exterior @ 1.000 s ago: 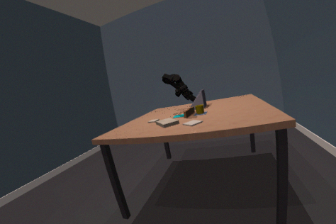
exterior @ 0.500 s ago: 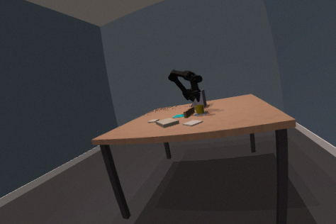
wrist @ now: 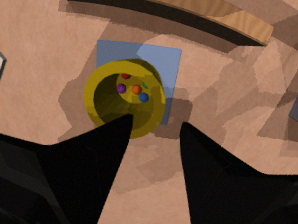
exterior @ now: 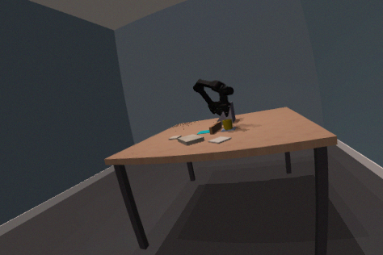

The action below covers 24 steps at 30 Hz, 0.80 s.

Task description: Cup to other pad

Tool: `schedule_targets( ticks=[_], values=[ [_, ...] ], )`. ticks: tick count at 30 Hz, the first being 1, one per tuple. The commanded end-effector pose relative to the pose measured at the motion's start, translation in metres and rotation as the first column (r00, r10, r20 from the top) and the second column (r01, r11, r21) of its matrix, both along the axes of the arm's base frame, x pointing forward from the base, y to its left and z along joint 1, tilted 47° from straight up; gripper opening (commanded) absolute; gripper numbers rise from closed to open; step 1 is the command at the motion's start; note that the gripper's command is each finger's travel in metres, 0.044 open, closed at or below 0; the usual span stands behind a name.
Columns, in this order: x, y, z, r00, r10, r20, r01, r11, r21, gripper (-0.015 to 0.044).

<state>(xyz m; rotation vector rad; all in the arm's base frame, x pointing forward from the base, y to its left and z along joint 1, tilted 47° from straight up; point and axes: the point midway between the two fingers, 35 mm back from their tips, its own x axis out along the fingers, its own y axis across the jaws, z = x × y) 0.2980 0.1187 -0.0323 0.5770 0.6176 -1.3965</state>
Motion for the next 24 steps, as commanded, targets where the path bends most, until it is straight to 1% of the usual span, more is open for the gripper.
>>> schedule_targets(
  ticks=[1, 24],
  values=[
    [0.001, -0.006, -0.006, 1.0, -0.002, 0.0, 0.002, 1.0, -0.006, 0.0166],
    [0.004, -0.033, -0.031, 1.0, -0.002, 0.0, 0.002, 1.0, -0.008, 0.0166]
  ],
)
